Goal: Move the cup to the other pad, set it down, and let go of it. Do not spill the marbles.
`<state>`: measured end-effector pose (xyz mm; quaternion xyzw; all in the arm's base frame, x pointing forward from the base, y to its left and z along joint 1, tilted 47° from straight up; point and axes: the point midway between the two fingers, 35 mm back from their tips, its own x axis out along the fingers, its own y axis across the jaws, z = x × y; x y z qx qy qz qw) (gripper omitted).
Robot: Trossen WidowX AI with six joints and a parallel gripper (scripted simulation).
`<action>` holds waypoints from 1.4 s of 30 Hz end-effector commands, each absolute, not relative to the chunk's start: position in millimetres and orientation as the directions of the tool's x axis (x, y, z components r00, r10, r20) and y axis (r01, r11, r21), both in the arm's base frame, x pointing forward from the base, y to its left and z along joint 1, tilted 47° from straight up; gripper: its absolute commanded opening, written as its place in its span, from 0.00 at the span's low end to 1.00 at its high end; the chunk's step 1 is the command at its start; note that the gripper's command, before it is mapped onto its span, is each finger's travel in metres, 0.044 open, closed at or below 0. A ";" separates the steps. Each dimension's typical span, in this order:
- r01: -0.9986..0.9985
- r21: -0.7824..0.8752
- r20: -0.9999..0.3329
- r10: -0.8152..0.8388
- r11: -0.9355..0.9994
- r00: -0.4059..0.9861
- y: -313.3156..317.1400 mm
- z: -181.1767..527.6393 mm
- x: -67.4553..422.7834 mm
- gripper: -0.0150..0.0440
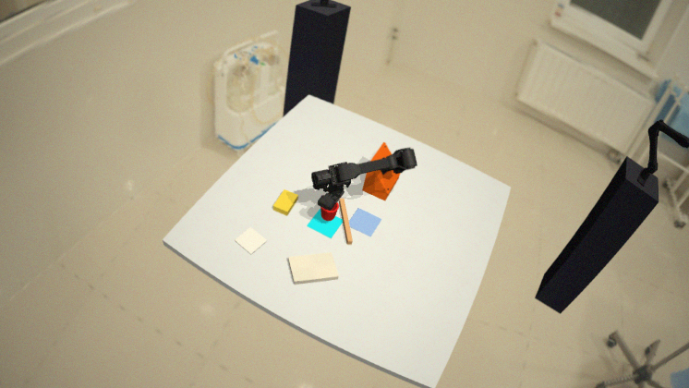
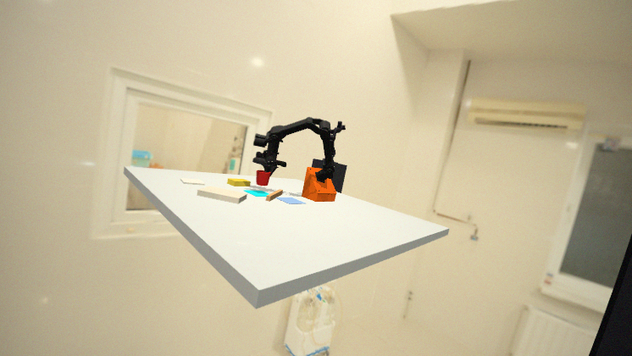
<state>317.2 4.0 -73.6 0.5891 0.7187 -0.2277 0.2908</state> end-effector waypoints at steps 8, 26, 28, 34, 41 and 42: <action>0.980 0.009 -0.684 0.716 0.201 -0.140 18.4 -89.0 314.7 0.25; 0.978 0.014 -0.687 0.713 0.206 -0.141 31.6 -103.4 313.5 0.25; 0.978 0.014 -0.687 0.713 0.206 -0.141 31.6 -103.4 313.5 0.25; 0.978 0.014 -0.687 0.713 0.206 -0.141 31.6 -103.4 313.5 0.25; 0.978 0.014 -0.687 0.713 0.206 -0.141 31.6 -103.4 313.5 0.47; 0.978 0.014 -0.687 0.713 0.206 -0.141 31.6 -103.4 313.5 0.47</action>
